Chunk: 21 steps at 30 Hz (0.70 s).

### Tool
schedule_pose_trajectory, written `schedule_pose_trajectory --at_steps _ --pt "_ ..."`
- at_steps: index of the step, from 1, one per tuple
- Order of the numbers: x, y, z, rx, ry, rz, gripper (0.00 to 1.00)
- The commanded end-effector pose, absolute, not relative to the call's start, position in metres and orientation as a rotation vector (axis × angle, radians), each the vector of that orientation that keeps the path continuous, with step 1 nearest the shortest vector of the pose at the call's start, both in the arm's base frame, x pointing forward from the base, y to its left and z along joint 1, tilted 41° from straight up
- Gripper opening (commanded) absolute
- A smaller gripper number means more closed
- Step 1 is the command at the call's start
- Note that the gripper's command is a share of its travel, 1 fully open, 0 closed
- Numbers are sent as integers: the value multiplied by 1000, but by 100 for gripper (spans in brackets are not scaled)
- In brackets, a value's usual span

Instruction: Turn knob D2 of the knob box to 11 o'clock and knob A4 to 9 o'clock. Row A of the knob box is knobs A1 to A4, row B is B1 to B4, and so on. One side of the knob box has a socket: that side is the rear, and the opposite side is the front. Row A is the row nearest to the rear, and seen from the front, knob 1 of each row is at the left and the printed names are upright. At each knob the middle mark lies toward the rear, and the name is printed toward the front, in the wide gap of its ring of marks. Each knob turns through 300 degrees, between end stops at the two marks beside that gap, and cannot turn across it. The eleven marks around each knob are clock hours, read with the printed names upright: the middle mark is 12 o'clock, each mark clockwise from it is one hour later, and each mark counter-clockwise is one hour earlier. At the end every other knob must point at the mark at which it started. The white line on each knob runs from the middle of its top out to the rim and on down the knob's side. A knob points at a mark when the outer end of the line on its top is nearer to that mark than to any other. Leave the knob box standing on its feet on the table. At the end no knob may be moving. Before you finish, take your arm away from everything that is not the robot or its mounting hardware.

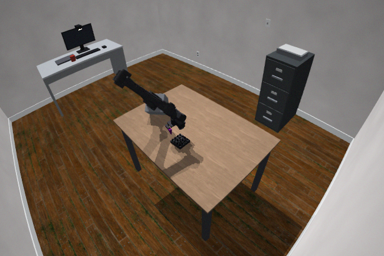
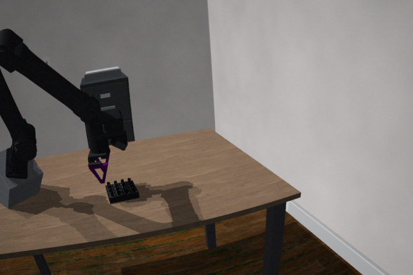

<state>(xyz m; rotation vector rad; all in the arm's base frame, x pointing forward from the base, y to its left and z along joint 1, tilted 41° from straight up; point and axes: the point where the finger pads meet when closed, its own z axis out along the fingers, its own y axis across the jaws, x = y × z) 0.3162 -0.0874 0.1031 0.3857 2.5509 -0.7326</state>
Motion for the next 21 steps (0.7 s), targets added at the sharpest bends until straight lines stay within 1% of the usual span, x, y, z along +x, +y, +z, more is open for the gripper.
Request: schedule_pose_trajectory --at_steps 1,21 --pt "331 -83 117 539 2484 -685 100" --pt "335 -72 118 1095 2219 -485 100"
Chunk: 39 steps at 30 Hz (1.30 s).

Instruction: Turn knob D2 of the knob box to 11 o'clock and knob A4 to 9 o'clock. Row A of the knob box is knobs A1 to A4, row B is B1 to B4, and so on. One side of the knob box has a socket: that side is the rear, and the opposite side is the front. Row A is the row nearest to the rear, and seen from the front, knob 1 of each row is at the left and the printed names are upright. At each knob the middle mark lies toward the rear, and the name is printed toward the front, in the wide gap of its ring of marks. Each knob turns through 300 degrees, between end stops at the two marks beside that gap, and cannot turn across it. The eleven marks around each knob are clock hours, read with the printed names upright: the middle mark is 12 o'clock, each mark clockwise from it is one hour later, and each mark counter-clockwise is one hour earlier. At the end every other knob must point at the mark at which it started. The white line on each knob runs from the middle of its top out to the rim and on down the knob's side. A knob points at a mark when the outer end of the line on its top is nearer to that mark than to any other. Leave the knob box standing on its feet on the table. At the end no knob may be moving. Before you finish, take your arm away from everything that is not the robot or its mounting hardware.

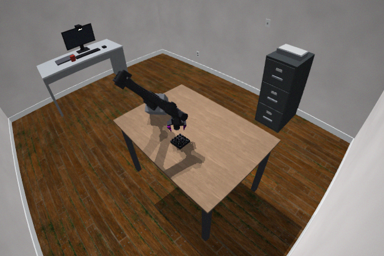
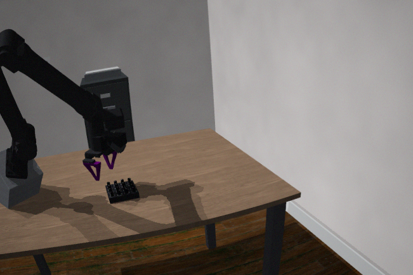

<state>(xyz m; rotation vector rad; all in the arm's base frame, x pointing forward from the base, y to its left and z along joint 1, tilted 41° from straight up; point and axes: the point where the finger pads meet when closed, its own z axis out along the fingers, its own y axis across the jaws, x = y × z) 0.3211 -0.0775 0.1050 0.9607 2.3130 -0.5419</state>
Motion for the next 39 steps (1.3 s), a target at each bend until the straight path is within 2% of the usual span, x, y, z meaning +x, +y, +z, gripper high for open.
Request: schedule_pose_trajectory --at_steps 1,39 --pt "335 -71 118 1120 2203 -475 100" --pt "341 -58 121 1845 1562 -132 100"
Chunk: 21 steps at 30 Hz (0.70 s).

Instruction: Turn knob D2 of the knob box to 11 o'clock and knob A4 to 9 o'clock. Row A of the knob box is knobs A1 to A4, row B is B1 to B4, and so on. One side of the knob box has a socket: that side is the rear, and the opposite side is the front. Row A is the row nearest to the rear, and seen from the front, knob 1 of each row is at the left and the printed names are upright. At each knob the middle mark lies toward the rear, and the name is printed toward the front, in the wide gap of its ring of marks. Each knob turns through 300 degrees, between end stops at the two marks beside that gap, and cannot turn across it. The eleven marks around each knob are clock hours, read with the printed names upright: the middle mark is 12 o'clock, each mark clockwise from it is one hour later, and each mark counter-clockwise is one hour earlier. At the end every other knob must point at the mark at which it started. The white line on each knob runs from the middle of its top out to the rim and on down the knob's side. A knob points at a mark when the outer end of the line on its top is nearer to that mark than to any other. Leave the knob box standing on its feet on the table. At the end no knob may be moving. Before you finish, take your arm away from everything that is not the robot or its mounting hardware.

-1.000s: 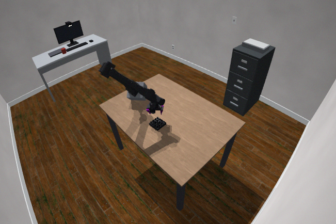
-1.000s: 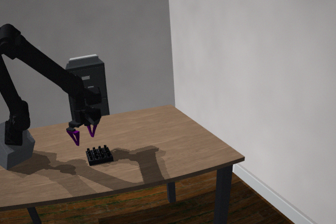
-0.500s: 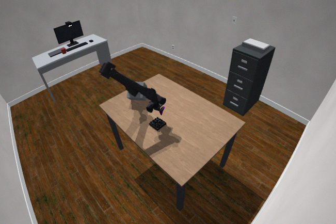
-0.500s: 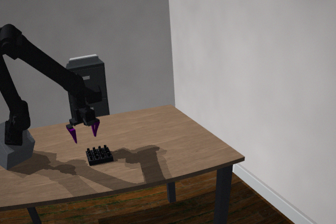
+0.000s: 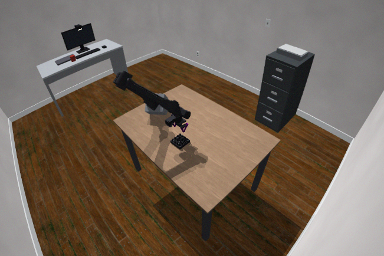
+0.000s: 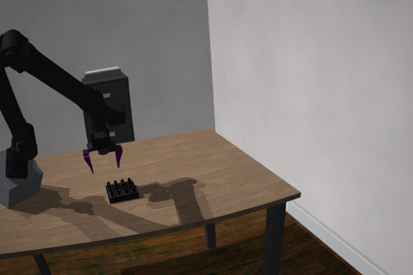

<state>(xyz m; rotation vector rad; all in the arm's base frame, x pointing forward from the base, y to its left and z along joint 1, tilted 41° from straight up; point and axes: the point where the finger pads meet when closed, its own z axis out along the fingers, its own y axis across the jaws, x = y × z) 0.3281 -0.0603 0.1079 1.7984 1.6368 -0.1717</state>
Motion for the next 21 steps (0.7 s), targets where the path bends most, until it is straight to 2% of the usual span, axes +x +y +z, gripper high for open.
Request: schedule_pose_trajectory --at_steps 1,2,21 --pt "341 -58 121 1845 1561 -132 100" --pt "341 -58 121 1846 1562 -132 18" --pt "340 -58 122 1846 1559 -126 18"
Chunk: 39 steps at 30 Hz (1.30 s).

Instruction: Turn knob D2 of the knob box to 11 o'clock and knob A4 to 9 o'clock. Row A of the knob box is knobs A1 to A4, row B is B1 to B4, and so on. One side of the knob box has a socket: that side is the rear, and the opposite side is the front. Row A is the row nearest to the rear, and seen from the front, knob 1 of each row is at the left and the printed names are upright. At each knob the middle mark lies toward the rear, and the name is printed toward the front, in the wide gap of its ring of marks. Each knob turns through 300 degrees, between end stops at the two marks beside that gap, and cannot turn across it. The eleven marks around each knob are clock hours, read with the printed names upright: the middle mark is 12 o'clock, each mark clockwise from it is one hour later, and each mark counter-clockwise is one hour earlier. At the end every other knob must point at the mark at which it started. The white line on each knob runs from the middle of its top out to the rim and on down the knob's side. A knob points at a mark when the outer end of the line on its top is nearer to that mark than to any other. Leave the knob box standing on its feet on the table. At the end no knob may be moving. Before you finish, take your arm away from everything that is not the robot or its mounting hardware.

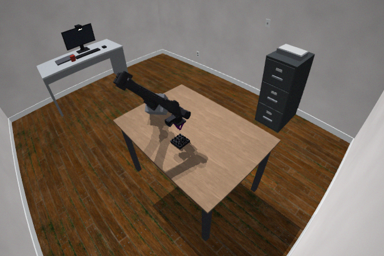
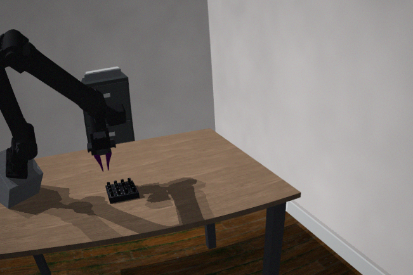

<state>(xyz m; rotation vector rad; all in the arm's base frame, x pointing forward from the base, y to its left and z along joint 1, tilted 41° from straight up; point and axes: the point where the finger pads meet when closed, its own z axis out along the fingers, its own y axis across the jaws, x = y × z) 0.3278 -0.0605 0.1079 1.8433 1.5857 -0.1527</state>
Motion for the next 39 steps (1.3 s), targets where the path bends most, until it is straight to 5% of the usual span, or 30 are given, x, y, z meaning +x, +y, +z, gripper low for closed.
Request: schedule_pose_trajectory --at_steps 1,39 --pt "340 -58 122 1846 1559 -126 18" --pt "333 -70 98 1846 1582 -160 18"
